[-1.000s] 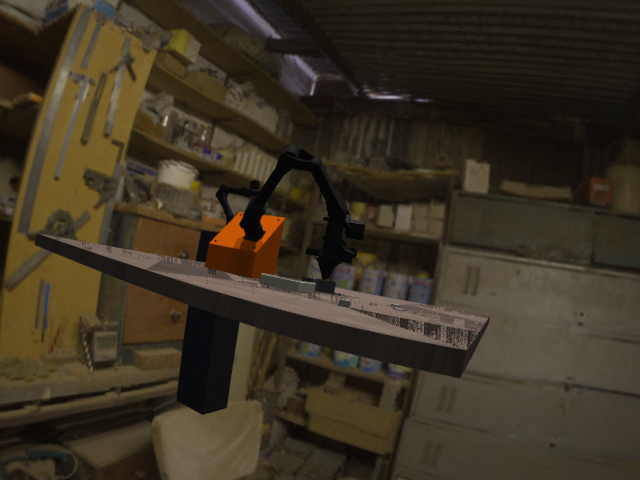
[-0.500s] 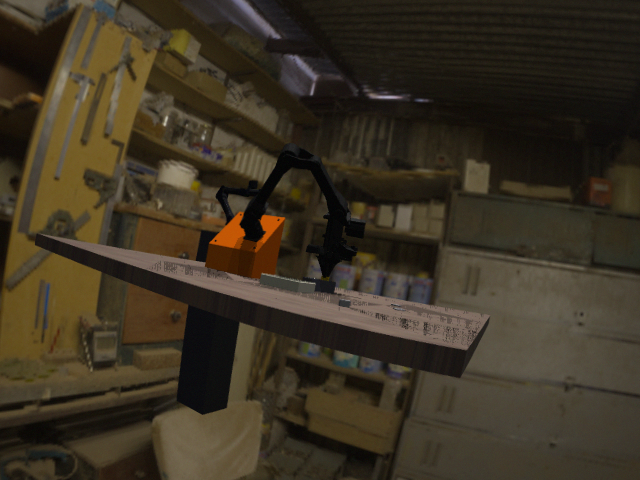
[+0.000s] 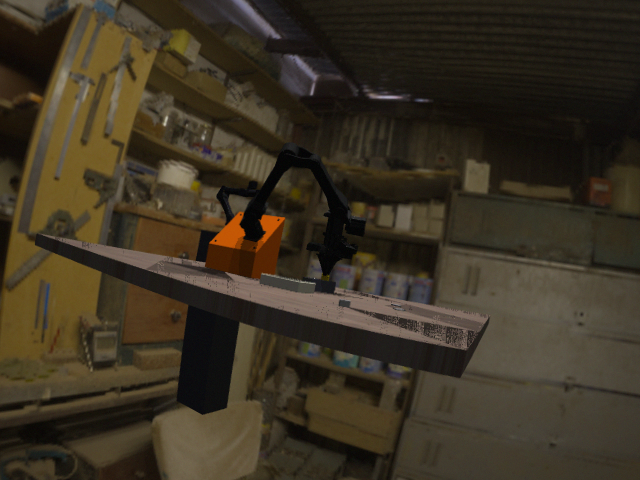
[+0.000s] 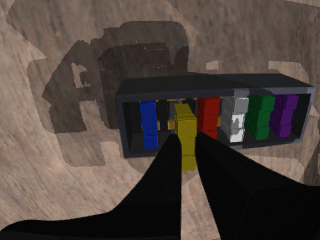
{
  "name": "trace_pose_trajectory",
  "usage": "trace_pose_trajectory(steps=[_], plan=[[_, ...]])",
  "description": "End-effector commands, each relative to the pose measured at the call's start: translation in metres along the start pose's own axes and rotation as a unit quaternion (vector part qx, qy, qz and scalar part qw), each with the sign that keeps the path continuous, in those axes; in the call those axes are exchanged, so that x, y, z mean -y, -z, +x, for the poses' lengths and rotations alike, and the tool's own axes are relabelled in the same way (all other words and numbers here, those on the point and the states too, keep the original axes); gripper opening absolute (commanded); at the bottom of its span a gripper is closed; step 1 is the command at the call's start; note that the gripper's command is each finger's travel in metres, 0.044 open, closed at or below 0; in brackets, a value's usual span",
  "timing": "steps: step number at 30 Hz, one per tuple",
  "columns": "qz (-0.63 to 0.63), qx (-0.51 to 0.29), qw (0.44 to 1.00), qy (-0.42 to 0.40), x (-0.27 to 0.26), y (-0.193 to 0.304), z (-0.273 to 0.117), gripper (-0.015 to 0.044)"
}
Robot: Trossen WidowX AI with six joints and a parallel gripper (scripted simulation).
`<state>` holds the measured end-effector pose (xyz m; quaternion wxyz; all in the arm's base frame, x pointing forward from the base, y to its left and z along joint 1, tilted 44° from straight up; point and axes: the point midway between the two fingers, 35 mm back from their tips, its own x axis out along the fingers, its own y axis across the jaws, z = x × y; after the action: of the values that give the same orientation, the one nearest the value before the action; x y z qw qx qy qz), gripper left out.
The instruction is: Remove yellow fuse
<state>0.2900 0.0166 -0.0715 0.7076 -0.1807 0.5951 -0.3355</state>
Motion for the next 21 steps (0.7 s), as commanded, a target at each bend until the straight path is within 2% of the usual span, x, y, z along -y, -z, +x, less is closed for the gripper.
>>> trace_pose_trajectory(steps=[1,21], plan=[[0.004,0.001,1.000,-0.004,-0.0010,-0.0016,-0.0038,0.0000],[0.003,0.001,1.000,-0.003,-0.0007,-0.0011,-0.0137,0.0000]])
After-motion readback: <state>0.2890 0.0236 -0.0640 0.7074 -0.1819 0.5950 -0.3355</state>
